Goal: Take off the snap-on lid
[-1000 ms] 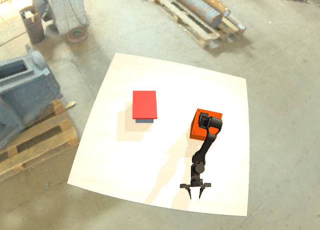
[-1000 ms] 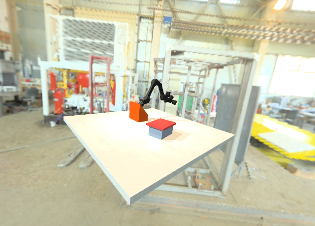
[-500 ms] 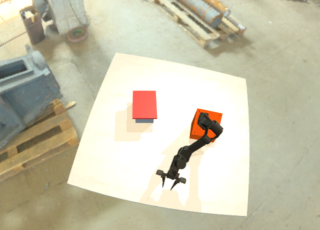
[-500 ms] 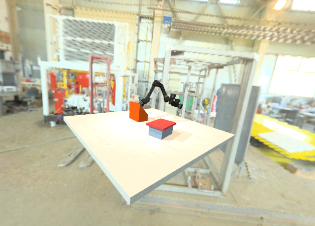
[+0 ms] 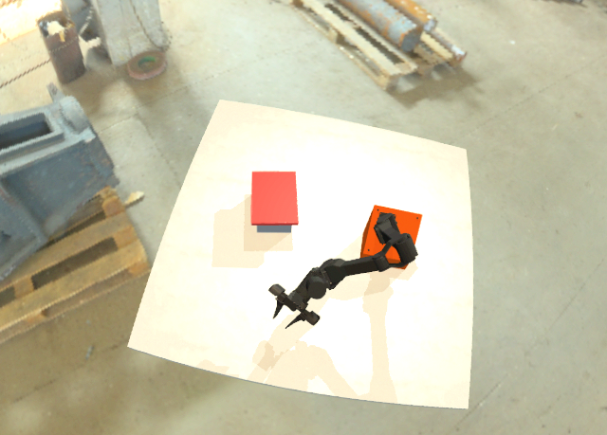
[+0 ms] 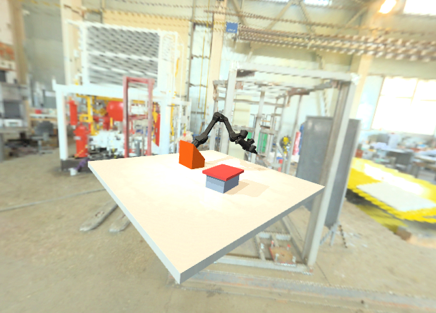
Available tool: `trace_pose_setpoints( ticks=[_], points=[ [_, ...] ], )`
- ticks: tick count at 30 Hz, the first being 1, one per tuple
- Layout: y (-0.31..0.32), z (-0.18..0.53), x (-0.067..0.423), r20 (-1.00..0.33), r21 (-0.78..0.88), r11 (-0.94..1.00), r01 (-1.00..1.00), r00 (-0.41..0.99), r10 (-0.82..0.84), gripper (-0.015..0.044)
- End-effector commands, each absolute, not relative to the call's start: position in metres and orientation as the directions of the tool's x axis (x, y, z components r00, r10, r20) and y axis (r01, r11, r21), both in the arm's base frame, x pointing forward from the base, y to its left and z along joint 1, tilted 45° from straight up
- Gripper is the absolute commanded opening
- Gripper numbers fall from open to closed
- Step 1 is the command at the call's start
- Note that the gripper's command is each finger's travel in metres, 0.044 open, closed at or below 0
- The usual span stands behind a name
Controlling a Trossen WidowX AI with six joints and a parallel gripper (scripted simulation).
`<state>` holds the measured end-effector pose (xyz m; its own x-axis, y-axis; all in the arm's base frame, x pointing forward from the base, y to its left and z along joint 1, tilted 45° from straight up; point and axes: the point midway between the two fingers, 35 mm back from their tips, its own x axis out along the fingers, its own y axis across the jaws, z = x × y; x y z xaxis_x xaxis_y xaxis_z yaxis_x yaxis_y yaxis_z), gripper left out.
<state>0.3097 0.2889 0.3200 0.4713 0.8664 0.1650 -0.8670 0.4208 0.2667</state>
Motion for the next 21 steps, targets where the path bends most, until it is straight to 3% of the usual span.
trace_pose_setpoints(
  ticks=[1,16,21],
  points=[
    [0.259,0.286,0.344,0.073,0.365,0.48,-0.798,0.538,0.84,0.0235],
    [0.117,0.151,0.407,-0.249,0.682,0.622,-0.386,0.677,0.693,0.0235],
    [0.05,0.095,0.404,-0.35,0.83,0.55,-0.091,0.683,0.641,0.0235]
  ],
)
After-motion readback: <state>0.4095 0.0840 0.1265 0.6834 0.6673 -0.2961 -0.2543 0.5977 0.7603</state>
